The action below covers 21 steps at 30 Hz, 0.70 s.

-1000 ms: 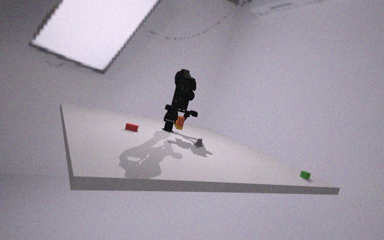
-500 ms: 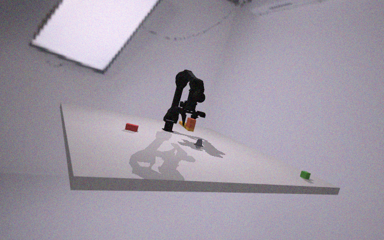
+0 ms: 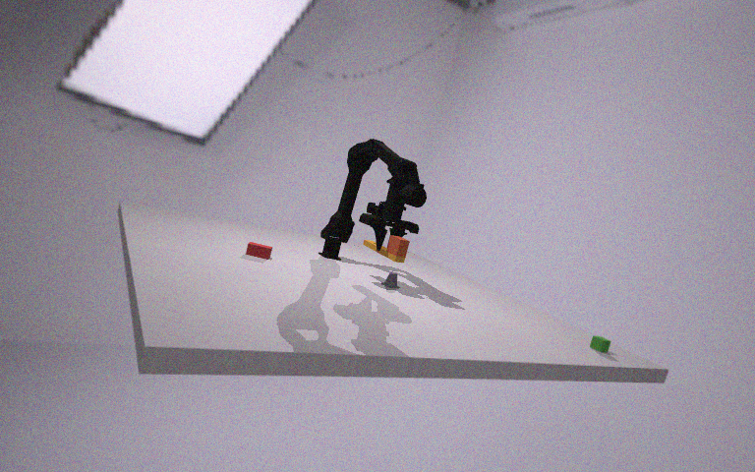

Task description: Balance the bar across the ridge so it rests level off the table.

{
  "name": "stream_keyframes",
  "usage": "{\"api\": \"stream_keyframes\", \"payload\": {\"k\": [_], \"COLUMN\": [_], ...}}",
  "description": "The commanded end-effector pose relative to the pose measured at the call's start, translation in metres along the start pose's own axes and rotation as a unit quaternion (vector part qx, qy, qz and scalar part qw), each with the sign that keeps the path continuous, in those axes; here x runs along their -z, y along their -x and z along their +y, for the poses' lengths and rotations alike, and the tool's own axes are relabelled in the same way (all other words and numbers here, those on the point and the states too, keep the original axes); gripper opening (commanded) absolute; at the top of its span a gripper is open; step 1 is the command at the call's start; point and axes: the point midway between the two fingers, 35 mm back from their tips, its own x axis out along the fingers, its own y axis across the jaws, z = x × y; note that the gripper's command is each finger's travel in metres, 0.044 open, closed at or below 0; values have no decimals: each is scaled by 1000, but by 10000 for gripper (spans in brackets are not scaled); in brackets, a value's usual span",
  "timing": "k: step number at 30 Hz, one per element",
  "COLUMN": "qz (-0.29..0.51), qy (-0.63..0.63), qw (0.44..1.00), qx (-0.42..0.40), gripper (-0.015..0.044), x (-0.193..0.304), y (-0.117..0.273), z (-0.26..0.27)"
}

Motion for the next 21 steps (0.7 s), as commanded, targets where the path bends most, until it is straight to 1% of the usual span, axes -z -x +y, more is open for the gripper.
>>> {"api": "stream_keyframes", "payload": {"k": [1, 6, 21], "qz": [4, 4, 4], "qy": [36, 75, 78], "qw": [999, 997, 997], "qx": [-5, -10, -10], "gripper": [0, 0, 0], "x": [2, 1, 2], "y": [3, 3, -17], "z": [-16, -34, -35]}}
